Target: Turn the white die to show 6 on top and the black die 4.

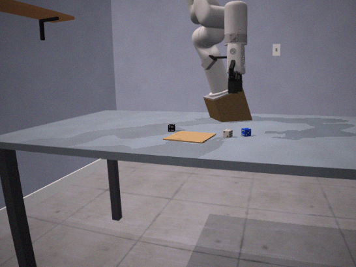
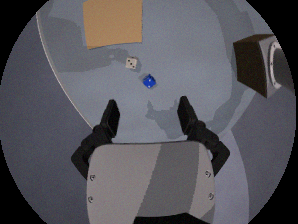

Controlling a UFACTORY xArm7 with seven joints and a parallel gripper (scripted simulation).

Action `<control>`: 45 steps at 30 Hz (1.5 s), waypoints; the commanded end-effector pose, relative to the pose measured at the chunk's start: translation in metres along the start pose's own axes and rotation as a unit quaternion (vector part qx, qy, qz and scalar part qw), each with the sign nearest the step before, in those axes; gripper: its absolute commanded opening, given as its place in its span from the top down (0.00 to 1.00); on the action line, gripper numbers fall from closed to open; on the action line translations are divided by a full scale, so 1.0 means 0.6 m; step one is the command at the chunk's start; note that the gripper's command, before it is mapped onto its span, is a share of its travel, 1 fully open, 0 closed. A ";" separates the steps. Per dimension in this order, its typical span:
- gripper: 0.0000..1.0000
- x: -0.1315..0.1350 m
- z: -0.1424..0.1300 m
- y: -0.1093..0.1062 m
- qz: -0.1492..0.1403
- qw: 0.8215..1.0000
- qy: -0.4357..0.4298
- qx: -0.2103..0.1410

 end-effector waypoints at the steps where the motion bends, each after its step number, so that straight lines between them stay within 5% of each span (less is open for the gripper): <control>1: 0.00 -0.031 0.013 0.003 0.001 0.997 0.079 0.001; 12: 0.00 -0.058 0.029 0.008 0.002 0.988 0.152 0.001; 45: 0.00 -0.058 0.029 0.007 0.002 0.988 0.157 0.000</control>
Point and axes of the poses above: the point where the finger pads meet when closed, its own y axis out along the fingers, its own x axis across the jaws, z = x × y, the point moved 3 cm from there along -y, back along the fingers, and after that the axes turned 2 degrees about y, right-handed, at the moved point
